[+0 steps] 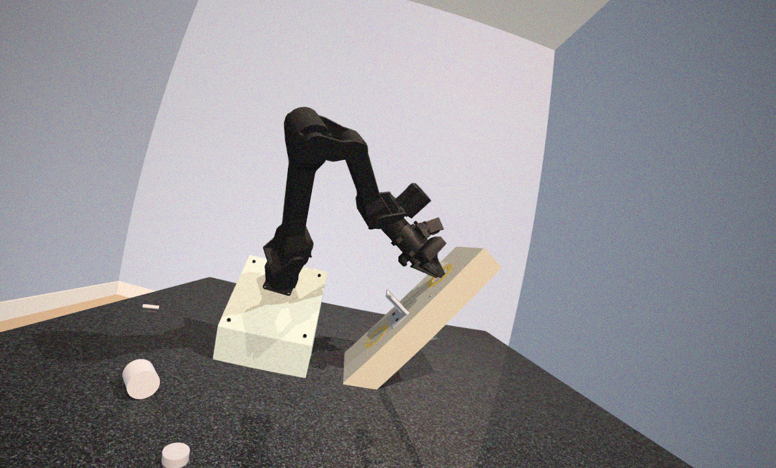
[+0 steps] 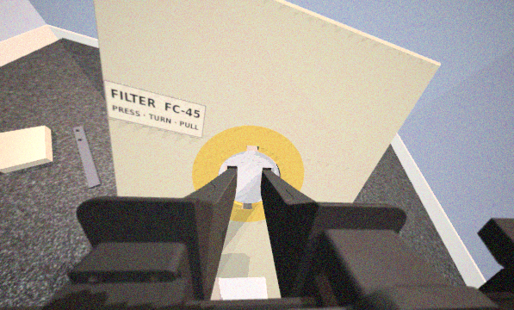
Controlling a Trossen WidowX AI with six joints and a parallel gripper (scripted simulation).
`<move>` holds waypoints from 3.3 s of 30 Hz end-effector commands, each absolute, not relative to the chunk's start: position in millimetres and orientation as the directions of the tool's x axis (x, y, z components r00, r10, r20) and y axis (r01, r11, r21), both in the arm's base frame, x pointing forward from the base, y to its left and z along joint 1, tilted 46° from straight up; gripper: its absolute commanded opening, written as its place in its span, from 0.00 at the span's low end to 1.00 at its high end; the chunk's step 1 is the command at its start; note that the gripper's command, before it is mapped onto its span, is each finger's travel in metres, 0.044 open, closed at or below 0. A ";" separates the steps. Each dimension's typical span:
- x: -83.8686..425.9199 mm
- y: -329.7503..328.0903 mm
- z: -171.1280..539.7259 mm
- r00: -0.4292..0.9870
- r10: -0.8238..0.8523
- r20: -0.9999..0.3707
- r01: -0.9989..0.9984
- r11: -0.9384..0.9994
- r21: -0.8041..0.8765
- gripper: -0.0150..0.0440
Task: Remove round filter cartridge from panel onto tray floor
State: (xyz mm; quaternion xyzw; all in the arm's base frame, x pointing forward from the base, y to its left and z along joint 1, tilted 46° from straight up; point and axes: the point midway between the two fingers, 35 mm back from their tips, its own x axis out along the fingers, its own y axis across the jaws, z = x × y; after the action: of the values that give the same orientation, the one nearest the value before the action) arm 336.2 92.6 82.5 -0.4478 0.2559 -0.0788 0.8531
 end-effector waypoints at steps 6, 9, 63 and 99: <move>339.8 90.0 81.1 0.855 -0.362 -0.373 -0.237 0.367 -0.900 0.25; 340.1 89.9 81.0 0.855 -0.362 -0.373 -0.284 0.276 -0.918 0.25; 289.2 114.7 101.2 0.848 -0.363 -0.386 -0.516 -0.732 -0.445 0.25; 246.0 71.5 63.1 0.851 -0.367 -0.375 -0.513 -0.729 -0.452 0.42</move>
State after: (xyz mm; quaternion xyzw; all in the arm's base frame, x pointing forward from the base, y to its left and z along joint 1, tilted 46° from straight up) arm 245.1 70.2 62.0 -0.9211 0.2400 0.1324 0.2766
